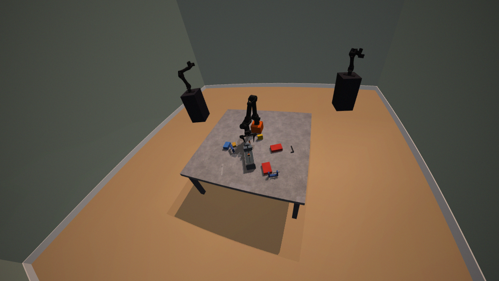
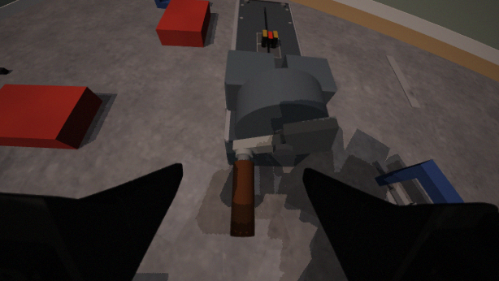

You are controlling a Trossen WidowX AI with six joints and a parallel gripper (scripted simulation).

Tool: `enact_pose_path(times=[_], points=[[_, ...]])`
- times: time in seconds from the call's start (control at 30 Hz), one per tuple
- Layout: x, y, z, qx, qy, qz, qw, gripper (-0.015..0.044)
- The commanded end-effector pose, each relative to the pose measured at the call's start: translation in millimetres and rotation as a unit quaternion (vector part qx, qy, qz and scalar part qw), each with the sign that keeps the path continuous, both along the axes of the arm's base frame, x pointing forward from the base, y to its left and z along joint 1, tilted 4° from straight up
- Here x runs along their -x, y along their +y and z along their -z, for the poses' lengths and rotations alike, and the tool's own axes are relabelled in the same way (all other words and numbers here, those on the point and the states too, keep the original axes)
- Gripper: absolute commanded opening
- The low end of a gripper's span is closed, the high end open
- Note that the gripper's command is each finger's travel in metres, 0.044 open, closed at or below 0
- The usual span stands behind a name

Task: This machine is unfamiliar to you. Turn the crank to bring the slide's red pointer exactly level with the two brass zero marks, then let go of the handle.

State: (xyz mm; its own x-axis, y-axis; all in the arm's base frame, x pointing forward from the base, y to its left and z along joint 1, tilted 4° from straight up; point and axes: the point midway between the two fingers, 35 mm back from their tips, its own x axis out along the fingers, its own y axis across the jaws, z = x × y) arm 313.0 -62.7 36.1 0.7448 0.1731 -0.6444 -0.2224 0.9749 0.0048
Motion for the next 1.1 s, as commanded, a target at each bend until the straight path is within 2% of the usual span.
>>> enact_pose_path(times=[0.0, 0.17, 0.53, 0.67, 1.07], points=[[0.0, -0.1, -12.1, 0.003, -0.005, -0.003, 1.0, 0.044], [0.1, -0.6, -20.2, 0.003, -0.005, -0.003, 1.0, 0.044], [6.7, -3.6, -102.8, 0.001, -0.003, -0.001, 1.0, 0.044], [9.9, -2.7, -114.3, 0.004, -0.002, -0.003, 1.0, 0.044], [-23.6, -8.5, -132.0, 0.196, 0.009, -0.174, 0.965, 0.044]])
